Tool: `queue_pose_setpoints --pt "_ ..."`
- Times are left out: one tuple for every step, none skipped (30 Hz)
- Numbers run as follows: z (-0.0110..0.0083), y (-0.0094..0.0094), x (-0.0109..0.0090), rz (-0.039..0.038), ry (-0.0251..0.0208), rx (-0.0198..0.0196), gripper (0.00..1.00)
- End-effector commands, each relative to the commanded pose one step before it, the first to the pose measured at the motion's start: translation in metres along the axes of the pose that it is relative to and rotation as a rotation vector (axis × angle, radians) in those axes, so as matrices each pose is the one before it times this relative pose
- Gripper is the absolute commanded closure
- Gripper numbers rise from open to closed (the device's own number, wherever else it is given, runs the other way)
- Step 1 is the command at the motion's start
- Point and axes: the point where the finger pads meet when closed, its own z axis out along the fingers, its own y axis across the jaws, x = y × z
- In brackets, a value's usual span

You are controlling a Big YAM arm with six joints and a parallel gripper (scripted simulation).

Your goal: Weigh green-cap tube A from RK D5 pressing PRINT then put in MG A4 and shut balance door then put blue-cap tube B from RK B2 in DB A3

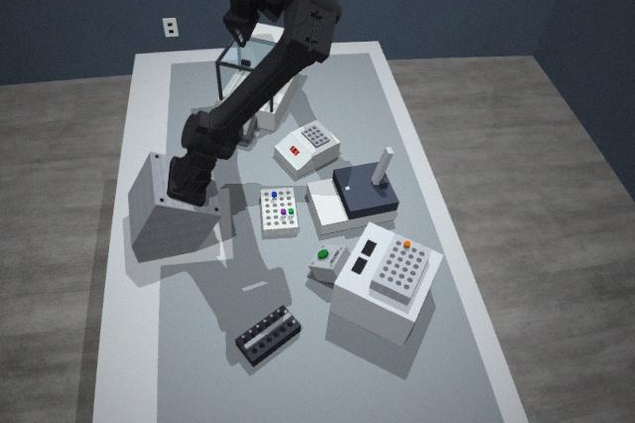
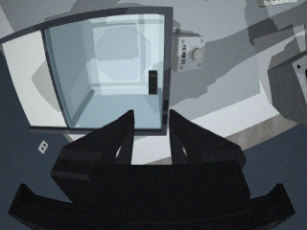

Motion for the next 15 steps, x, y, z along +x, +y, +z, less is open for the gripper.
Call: queue_pose_setpoints --pt "-0.00933 0.00911 -0.00153 0.01358 0.01127 -0.02393 0.7" --pt "0.0 0.0 0.0 0.0 0.0 0.0 0.7" --pt "0.0 0.0 0.0 0.0 0.0 0.0 0.7" --pt "0.0 0.0 0.0 0.0 0.0 0.0 0.7" --pt "0.0 0.0 0.0 0.0 0.0 0.0 0.7" --pt "0.0 0.0 0.0 0.0 0.0 0.0 0.7" --pt "0.0 0.0 0.0 0.0 0.0 0.0 0.7" --pt "0.0 0.0 0.0 0.0 0.0 0.0 0.7" --pt "0.0 0.0 0.0 0.0 0.0 0.0 0.7" --pt "0.0 0.0 0.0 0.0 0.0 0.0 0.7" --pt "0.0 0.0 0.0 0.0 0.0 0.0 0.7" --pt "0.0 0.0 0.0 0.0 0.0 0.0 0.7" --pt "0.0 0.0 0.0 0.0 0.0 0.0 0.7" --pt "0.0 0.0 0.0 0.0 0.0 0.0 0.7" --pt "0.0098 -0.00614 -0.00494 -0.00089 -0.00753 0.00944 0.7"
